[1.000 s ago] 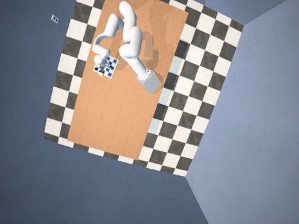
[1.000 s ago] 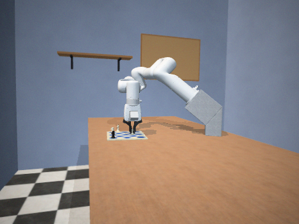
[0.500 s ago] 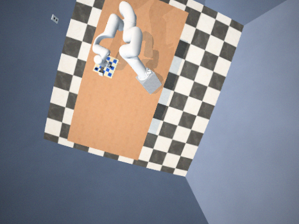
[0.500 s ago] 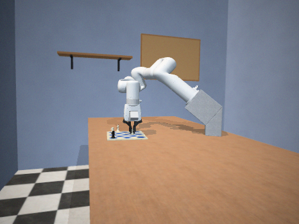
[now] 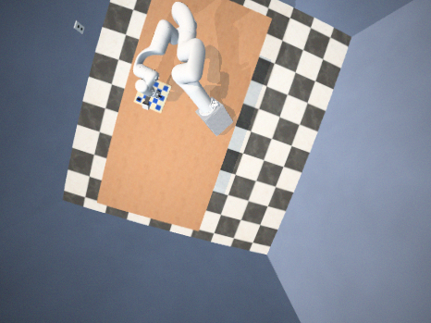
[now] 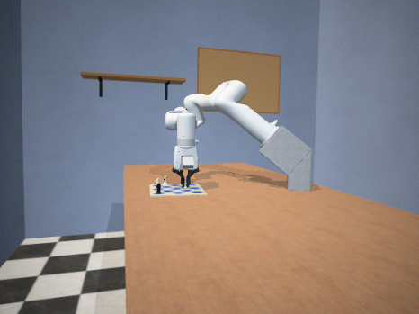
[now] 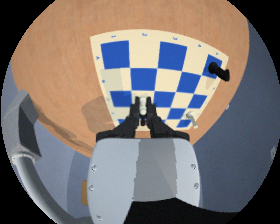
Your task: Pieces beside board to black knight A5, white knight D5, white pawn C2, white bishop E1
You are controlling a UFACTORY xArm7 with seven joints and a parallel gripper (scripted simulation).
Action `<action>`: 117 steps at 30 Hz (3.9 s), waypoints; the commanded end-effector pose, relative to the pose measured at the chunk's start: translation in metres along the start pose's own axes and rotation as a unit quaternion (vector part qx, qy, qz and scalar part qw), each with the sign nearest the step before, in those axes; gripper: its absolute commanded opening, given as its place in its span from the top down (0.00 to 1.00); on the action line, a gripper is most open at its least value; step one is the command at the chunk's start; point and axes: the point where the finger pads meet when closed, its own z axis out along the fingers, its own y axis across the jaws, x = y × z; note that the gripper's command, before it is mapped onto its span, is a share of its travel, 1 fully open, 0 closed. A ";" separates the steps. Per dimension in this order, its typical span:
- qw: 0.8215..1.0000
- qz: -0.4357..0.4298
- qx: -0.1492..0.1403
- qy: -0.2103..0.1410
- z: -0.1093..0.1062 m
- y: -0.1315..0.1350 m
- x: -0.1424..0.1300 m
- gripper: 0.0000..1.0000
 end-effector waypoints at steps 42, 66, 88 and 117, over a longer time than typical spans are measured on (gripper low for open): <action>1.000 -0.001 -0.001 0.001 0.002 0.000 0.001 1.00; 1.000 -0.001 -0.001 0.001 0.002 0.000 0.001 0.93; 1.000 -0.001 -0.001 0.001 0.002 0.000 0.001 0.66; 1.000 -0.001 -0.001 0.001 -0.036 0.000 0.000 0.66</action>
